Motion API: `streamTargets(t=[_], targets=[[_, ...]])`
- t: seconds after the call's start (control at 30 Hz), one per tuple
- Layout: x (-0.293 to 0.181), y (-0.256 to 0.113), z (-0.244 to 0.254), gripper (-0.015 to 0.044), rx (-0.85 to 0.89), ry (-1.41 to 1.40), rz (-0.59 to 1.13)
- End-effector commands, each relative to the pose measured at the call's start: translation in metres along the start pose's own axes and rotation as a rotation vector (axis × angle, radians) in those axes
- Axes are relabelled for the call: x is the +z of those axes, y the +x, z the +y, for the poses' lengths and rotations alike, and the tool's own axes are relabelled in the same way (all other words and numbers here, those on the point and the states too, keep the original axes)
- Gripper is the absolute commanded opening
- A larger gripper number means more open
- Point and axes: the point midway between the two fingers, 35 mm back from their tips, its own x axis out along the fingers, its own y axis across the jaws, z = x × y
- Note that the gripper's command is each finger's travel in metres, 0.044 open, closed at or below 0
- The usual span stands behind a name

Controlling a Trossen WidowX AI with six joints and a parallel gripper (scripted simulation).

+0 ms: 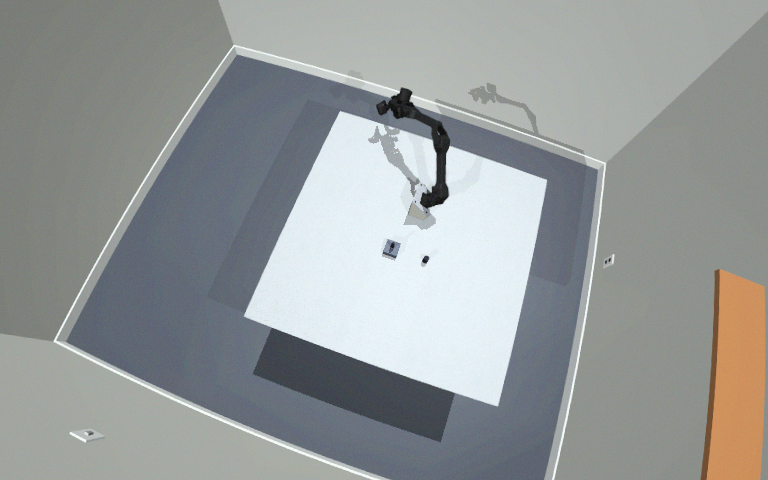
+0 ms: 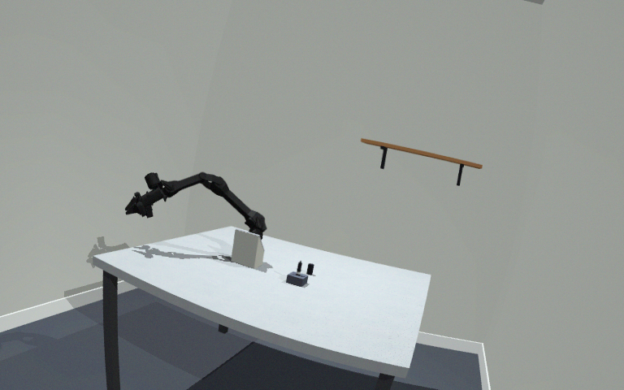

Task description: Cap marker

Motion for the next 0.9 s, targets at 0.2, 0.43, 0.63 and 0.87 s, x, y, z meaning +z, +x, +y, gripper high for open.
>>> streamTargets(t=[0.2, 0.43, 0.63, 0.87], targets=[[-0.080, -0.100, -0.119, 0.0242, -0.200, -0.680, 0.191], [-0.104, -0.183, -0.203, 0.0242, -0.288, -1.179, 0.361], [-0.098, -0.223, -0.241, 0.0242, -0.335, -1.446, 0.455], [-0.084, -0.310, -0.313, 0.0242, -0.385, -1.902, 0.680]])
